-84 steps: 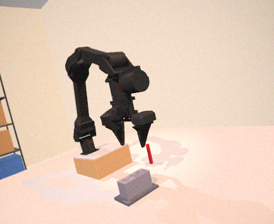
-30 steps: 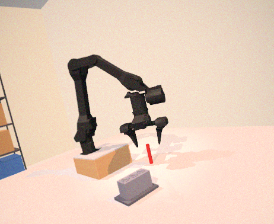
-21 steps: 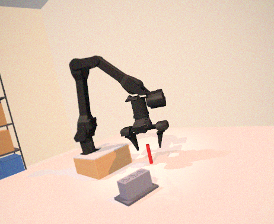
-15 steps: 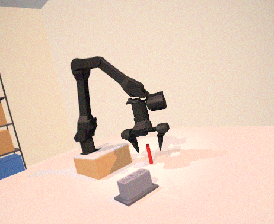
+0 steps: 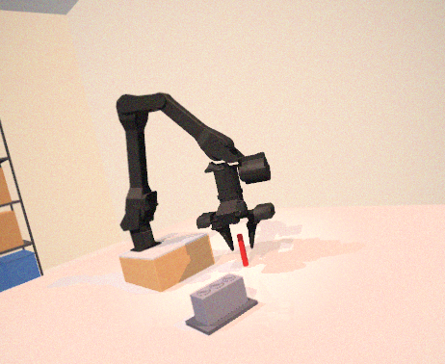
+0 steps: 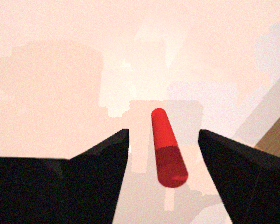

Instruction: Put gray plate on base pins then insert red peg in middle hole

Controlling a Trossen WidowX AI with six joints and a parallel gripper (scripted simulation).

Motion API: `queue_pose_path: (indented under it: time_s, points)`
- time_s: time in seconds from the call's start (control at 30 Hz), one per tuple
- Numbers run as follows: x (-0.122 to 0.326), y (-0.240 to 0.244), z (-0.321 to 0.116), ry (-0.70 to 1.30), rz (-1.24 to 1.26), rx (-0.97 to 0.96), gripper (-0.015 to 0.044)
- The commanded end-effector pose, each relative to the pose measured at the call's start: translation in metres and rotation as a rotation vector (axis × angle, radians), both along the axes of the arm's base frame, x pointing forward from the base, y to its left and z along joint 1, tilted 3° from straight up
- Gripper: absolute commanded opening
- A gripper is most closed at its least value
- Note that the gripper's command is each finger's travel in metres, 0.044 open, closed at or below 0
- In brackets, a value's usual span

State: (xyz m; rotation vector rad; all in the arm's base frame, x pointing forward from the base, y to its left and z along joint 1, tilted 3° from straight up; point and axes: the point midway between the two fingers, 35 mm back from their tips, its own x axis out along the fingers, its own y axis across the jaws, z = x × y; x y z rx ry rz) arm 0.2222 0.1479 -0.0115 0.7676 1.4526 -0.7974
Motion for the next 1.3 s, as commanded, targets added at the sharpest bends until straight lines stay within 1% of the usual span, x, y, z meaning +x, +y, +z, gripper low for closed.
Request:
queue_pose_path:
  time_s: [0.0,0.07,0.17,0.6,1.27]
  points:
    - [-0.001,0.0,-0.001,0.005,-0.003,0.001,0.0072]
    - [-0.001,0.0,-0.001,0.005,-0.003,0.001,0.002]
    - [-0.001,0.0,-0.001,0.005,-0.003,0.001,0.0]
    - [0.0,0.001,0.003,0.005,-0.003,0.001,0.0]
    - [0.008,0.005,0.064,0.004,-0.003,0.002,0.0]
